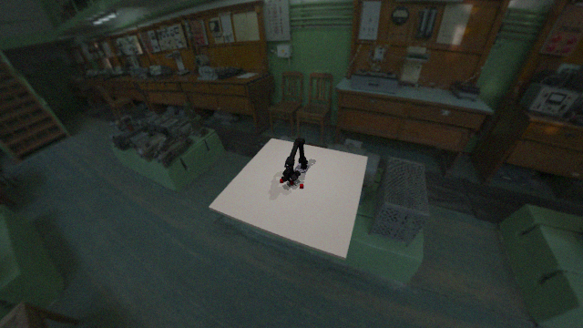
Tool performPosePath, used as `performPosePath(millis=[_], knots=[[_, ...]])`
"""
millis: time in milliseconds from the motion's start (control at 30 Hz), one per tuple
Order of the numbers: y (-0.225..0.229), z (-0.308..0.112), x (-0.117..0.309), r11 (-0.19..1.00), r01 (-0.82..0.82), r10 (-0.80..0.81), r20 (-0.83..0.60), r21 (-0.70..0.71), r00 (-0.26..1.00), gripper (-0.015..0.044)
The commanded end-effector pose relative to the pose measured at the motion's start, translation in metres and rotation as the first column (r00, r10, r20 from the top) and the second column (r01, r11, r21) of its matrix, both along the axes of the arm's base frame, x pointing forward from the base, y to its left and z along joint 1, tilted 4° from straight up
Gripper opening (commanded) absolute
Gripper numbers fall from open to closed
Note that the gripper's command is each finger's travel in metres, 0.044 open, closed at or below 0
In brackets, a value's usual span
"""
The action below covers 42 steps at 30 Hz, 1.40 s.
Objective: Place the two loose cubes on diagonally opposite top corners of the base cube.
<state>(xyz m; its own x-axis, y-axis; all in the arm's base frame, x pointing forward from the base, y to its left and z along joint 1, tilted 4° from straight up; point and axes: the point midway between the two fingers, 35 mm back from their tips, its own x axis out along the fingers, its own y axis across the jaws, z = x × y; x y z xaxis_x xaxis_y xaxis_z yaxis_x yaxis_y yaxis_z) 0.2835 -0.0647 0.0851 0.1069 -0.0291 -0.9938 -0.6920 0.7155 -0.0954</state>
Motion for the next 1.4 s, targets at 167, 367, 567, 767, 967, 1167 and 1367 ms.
performPosePath(millis=[167,367,567,767,967,1167,1367], knots=[[0.0,0.029,0.002,1.0,0.001,-0.001,0.013,0.001,1.0,0.0105],[0.0,0.044,0.0,1.0,-0.003,0.003,0.008,-0.001,1.0,0.0105],[0.0,0.059,-0.003,1.0,-0.009,0.009,0.001,-0.004,1.0,0.0105],[0.0,0.074,-0.007,1.0,-0.016,0.016,-0.01,-0.007,1.0,0.0105],[0.0,0.087,-0.011,1.0,-0.023,0.023,-0.019,-0.01,1.0,0.0105],[0.005,0.085,-0.01,0.999,0.042,-0.042,-0.017,-0.003,0.999,0.0105],[0.018,0.079,-0.006,0.98,0.2,-0.2,-0.013,0.013,0.98,0.0105]])
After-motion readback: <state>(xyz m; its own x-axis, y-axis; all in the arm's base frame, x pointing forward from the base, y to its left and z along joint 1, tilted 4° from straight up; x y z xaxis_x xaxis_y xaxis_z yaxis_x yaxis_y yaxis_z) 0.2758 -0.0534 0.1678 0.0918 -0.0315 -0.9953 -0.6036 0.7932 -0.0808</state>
